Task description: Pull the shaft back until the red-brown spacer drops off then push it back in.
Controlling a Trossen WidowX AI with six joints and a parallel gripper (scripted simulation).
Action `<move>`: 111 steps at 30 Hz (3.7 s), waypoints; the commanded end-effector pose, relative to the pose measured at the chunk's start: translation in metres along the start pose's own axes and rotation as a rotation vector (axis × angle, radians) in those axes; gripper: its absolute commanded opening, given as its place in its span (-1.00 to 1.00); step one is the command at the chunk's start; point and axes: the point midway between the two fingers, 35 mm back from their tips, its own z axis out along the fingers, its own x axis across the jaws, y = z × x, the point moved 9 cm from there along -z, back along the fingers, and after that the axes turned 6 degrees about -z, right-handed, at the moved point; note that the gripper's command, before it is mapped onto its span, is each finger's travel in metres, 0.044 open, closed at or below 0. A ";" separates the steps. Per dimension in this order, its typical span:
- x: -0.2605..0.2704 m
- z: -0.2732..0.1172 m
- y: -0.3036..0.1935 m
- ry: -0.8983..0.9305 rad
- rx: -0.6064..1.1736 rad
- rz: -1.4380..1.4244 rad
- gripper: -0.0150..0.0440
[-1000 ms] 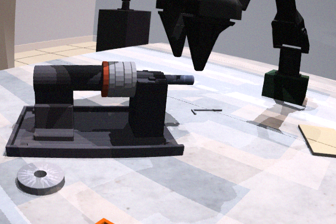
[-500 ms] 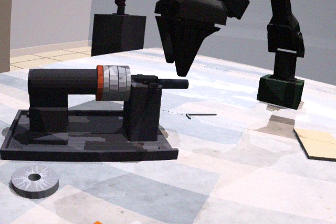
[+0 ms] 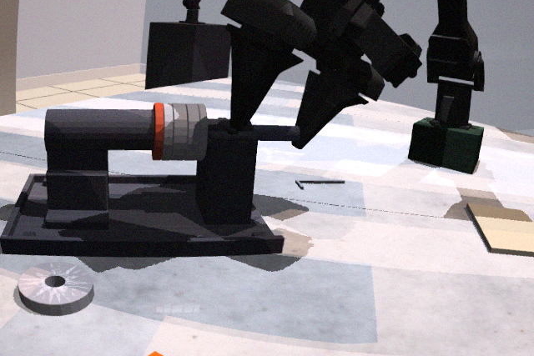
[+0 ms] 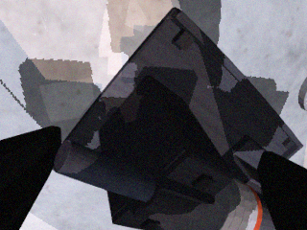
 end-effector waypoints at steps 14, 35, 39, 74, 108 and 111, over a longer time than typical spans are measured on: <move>0.077 0.001 0.050 -0.594 -0.107 1.642 1.00; 0.104 -0.001 0.055 -0.713 -0.303 2.078 1.00; 0.104 -0.001 0.055 -0.713 -0.303 2.078 1.00; 0.099 0.006 0.051 -0.713 -0.303 2.078 1.00; 0.086 0.032 0.038 -0.717 -0.304 2.077 1.00; 0.086 0.032 0.038 -0.717 -0.304 2.077 1.00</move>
